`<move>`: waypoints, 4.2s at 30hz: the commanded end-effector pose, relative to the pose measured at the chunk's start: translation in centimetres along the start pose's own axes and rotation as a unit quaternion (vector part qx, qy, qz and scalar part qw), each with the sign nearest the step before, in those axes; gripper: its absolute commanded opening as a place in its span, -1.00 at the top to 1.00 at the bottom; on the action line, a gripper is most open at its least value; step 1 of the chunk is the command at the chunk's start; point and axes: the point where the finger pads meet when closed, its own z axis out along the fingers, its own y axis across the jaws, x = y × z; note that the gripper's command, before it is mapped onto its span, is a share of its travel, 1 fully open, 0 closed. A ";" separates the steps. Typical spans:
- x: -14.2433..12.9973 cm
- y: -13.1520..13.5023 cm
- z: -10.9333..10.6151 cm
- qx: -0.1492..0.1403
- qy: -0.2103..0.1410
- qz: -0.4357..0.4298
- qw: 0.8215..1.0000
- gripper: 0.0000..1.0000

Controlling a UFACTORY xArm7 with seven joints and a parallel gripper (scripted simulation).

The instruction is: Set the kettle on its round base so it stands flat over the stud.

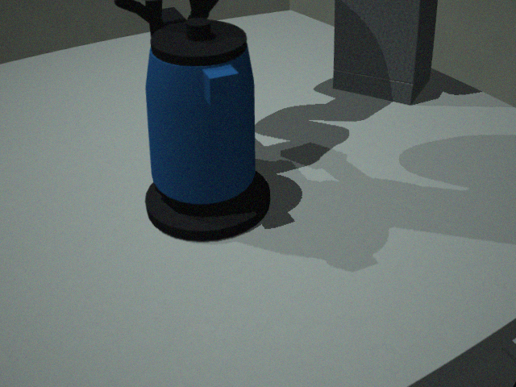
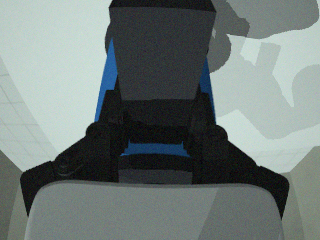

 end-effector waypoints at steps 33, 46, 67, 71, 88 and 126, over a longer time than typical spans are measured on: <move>-0.1 -0.2 0.2 0.002 -0.001 0.000 1.000 1.00; -0.1 -0.2 0.5 0.002 -0.001 0.000 1.000 1.00; -0.1 -0.2 0.4 0.002 -0.001 0.000 1.000 1.00; -0.1 -0.2 0.4 0.002 -0.001 0.000 1.000 1.00; -0.1 -0.2 0.4 0.002 -0.001 0.000 1.000 -0.63; -0.1 -0.2 0.4 0.002 -0.001 0.000 1.000 -0.63</move>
